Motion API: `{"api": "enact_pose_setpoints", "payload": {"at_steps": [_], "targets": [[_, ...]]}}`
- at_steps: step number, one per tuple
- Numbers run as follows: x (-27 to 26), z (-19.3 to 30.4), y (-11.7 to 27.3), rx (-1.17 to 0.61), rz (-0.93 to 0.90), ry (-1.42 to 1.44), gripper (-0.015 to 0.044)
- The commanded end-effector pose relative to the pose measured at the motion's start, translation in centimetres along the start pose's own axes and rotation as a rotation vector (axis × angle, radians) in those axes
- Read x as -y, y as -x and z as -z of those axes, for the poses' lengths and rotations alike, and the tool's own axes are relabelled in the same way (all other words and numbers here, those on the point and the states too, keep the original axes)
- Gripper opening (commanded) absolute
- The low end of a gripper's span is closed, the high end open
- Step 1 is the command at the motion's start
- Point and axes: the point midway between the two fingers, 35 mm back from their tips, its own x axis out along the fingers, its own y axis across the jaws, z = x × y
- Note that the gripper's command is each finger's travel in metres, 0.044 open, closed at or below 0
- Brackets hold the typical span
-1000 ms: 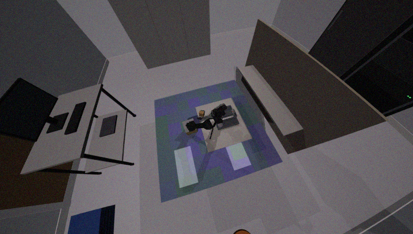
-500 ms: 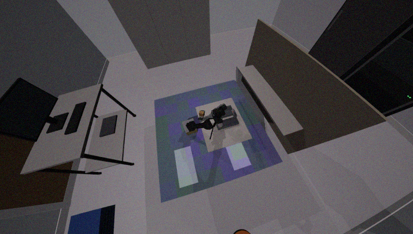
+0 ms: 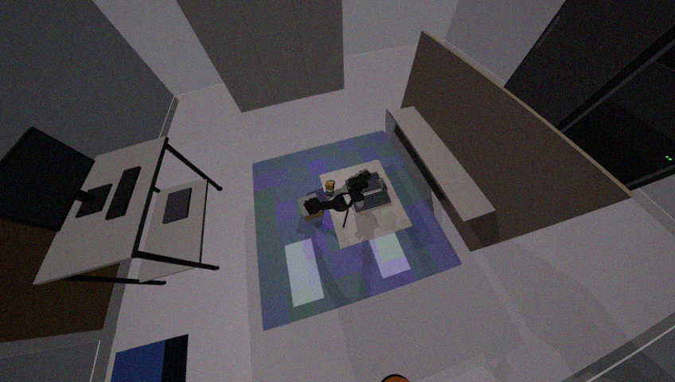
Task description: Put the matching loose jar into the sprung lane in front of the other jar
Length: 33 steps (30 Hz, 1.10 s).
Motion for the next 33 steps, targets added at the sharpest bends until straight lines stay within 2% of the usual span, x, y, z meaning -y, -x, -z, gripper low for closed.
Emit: {"api": "enact_pose_setpoints", "payload": {"at_steps": [1, 33], "targets": [[0.12, -0.55, 0.02, 0.018, 0.004, -0.007, 0.0000], [0.12, -0.54, -0.90, 0.018, 0.004, -0.007, 0.0000]]}}
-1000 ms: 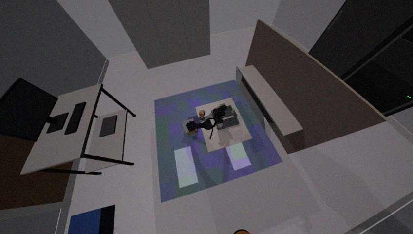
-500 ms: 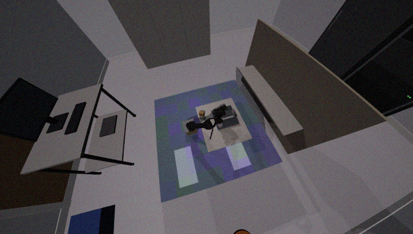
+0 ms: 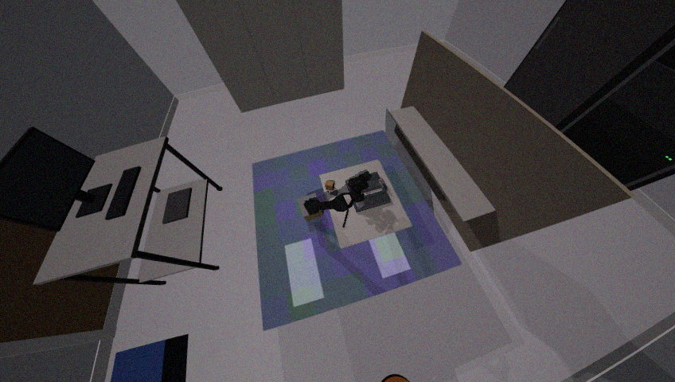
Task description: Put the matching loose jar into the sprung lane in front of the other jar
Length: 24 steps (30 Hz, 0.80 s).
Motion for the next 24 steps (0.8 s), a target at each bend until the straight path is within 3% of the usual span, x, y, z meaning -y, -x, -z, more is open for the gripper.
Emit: {"api": "enact_pose_setpoints", "payload": {"at_steps": [1, 24], "targets": [[0.17, -0.36, -0.15, 0.013, 0.006, -0.006, 0.0000], [0.18, -0.27, -0.82, 0.013, 0.007, -0.006, 0.0000]]}}
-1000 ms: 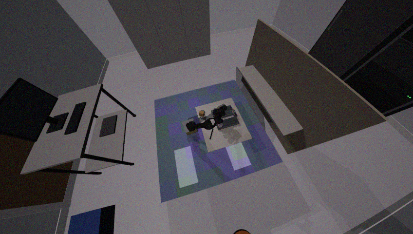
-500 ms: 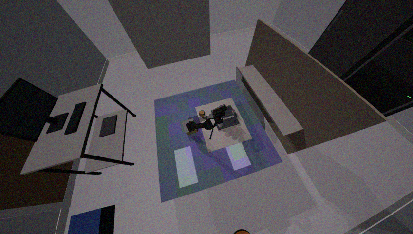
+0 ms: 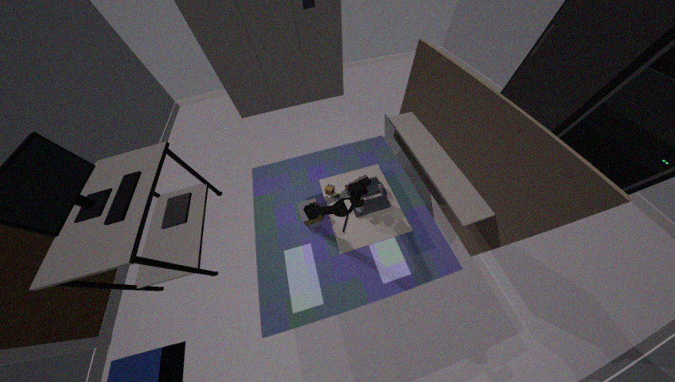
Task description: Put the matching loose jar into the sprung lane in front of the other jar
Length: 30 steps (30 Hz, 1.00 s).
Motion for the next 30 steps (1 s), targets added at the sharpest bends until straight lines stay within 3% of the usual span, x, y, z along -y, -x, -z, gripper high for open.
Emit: {"api": "enact_pose_setpoints", "payload": {"at_steps": [1, 30], "targets": [[0.19, -0.36, -0.15, 0.012, 0.006, -0.006, 0.0000], [0.21, -0.23, -0.97, 0.012, 0.007, -0.006, 0.0000]]}}
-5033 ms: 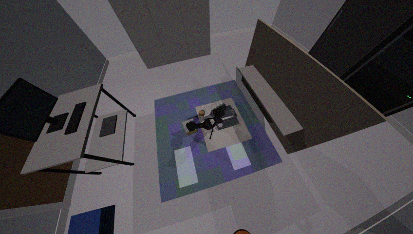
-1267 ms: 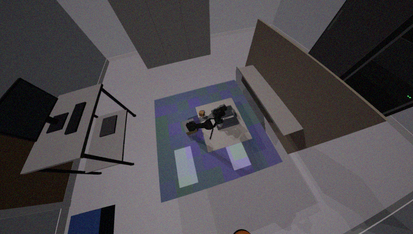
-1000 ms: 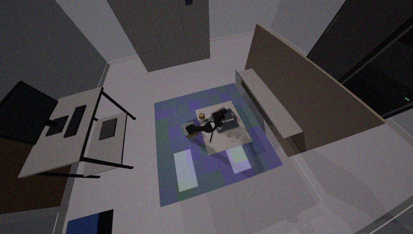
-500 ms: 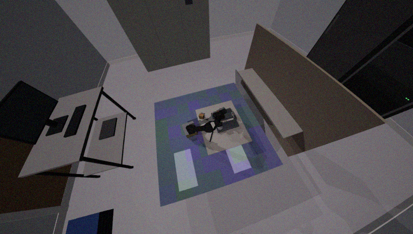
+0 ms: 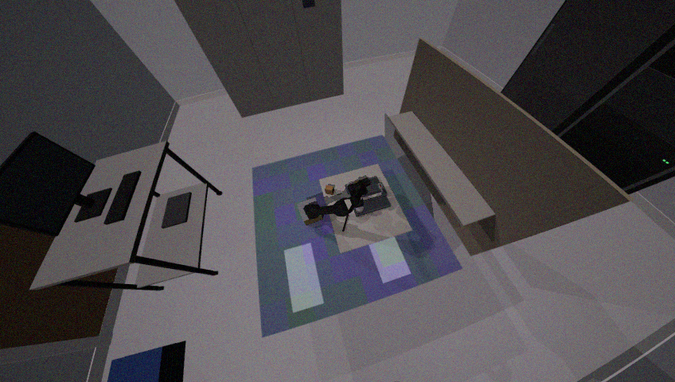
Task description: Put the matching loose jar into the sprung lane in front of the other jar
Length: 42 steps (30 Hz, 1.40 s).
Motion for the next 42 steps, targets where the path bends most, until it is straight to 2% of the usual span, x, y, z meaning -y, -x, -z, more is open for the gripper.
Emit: {"api": "enact_pose_setpoints", "payload": {"at_steps": [1, 42], "targets": [[0.18, -0.33, -0.16, 0.012, 0.006, -0.006, 0.0000], [0.18, 0.30, -0.30, 0.012, 0.006, -0.006, 0.0000]]}}
